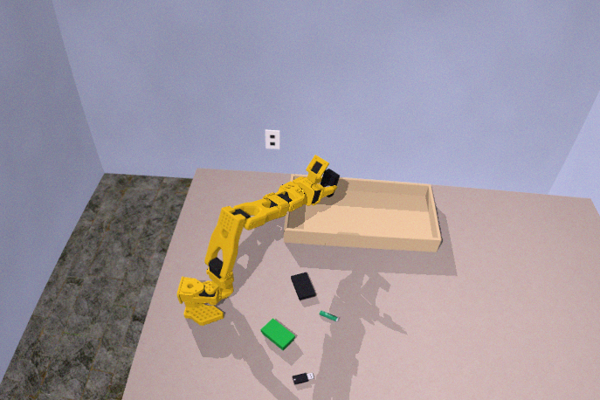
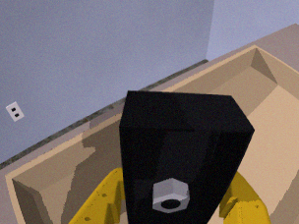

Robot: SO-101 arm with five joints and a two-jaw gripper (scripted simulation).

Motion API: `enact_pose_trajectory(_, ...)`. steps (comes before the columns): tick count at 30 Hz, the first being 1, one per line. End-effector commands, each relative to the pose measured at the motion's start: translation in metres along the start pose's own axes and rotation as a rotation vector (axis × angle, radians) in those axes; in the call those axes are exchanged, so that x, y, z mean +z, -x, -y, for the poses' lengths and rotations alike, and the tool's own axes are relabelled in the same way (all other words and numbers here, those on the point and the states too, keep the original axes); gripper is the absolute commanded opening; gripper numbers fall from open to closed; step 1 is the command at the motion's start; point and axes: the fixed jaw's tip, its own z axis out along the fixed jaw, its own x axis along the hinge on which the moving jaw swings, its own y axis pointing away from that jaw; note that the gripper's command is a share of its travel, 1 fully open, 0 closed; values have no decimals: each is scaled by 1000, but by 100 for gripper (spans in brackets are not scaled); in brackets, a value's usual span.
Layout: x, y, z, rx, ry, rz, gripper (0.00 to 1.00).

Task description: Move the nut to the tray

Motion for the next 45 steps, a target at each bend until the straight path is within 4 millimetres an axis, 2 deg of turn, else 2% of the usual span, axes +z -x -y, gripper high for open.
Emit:
enact_pose_trajectory(1, 1, 22, 4, -10, -7, 95, 20)
enact_pose_trajectory(31, 19, -20, 11, -29, -21, 95, 20)
enact_pose_trajectory(45, 22, -33, 13, -34, -25, 95, 20)
